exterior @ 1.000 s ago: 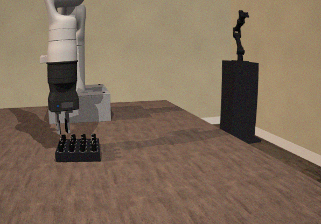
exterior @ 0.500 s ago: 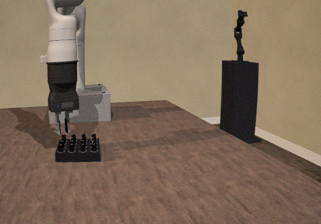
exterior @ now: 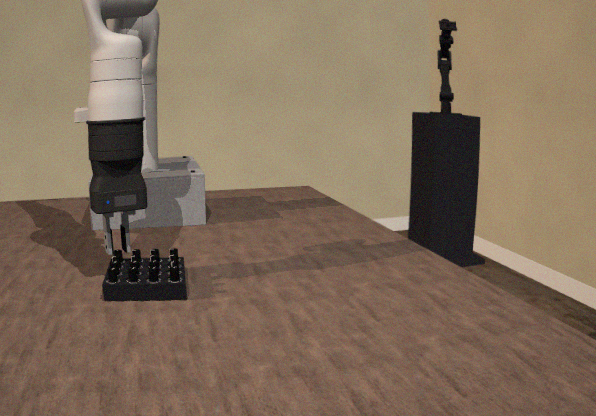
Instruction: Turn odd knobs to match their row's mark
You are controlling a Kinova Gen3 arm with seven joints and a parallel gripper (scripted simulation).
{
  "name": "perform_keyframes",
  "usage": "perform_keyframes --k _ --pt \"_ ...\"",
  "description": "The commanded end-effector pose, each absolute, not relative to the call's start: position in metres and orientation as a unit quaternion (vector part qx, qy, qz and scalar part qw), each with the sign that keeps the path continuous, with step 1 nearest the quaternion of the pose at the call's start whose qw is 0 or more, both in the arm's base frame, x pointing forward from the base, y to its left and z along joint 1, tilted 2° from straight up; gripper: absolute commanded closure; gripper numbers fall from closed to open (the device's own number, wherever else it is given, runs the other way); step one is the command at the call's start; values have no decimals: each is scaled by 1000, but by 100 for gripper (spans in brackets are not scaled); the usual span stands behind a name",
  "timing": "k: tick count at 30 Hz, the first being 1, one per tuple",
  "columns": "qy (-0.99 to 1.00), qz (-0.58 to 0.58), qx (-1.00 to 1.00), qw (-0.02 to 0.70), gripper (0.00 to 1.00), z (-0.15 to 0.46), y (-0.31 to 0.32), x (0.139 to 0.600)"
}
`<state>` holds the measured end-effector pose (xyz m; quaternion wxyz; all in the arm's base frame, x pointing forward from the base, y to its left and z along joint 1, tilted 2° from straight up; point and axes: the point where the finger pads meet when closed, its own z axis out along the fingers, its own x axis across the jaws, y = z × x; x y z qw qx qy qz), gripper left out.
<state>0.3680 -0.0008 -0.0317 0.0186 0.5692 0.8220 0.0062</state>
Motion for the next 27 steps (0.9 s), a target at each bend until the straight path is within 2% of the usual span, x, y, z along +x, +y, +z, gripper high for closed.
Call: perform_keyframes --k 1,27 --pt "822 5 569 18 54 -35 -1 367" --pt "822 5 569 18 54 -38 -1 367"
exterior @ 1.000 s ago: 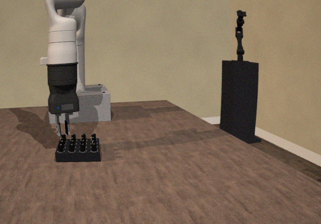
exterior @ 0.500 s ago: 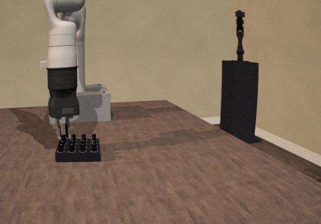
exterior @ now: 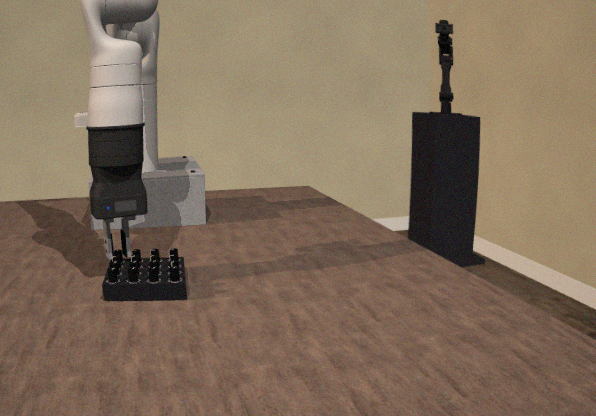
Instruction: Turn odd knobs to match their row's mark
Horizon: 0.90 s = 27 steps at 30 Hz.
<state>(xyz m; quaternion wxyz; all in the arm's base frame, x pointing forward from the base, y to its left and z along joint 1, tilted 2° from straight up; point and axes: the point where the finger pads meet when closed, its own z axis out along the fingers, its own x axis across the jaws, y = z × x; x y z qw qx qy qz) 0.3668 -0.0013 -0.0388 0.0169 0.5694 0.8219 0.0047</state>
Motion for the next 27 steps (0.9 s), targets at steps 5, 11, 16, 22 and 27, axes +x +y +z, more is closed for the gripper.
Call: perform_keyframes --k 5,11,16,22,27 --pt "822 5 569 18 54 -38 -1 367" --pt "822 5 569 18 54 -38 -1 367" --pt "822 5 569 18 54 -38 -1 367" --pt "822 5 569 18 70 -38 -1 367" --pt "822 5 569 18 70 -38 -1 367"
